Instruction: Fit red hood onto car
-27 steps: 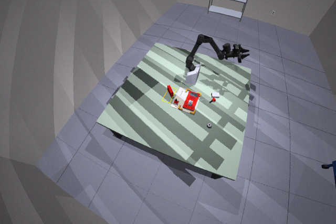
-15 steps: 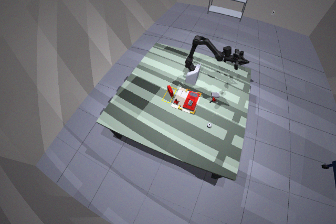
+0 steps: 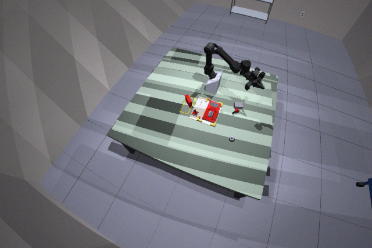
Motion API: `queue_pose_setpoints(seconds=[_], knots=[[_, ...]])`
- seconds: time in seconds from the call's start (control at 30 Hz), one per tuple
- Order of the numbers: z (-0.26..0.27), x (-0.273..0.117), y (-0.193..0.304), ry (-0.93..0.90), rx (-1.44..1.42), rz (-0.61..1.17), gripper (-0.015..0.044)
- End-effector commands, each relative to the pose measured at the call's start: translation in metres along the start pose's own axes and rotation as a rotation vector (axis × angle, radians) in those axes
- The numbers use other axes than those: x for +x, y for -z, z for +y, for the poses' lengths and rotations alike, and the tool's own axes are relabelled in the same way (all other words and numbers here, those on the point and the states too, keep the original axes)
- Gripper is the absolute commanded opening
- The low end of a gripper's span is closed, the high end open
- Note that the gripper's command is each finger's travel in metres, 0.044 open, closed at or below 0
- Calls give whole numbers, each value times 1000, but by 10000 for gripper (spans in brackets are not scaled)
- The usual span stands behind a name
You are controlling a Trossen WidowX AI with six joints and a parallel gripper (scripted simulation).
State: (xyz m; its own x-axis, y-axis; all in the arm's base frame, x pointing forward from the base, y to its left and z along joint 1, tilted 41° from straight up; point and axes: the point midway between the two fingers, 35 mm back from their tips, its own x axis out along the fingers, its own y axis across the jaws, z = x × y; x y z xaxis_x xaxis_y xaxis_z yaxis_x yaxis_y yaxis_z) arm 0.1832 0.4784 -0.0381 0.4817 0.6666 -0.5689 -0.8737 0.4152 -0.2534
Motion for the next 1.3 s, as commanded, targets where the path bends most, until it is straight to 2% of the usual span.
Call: queue_pose_setpoints(seconds=[0.0, 0.27, 0.57, 0.93, 1.27], knots=[[-60, 0, 7, 111, -17, 90, 0], [-181, -26, 41, 290, -32, 319, 0], [-291, -92, 95, 425, -38, 623, 0], [-378, -221, 168, 462, -18, 1061, 0], [-398, -363, 220, 348, 52, 1438, 0]])
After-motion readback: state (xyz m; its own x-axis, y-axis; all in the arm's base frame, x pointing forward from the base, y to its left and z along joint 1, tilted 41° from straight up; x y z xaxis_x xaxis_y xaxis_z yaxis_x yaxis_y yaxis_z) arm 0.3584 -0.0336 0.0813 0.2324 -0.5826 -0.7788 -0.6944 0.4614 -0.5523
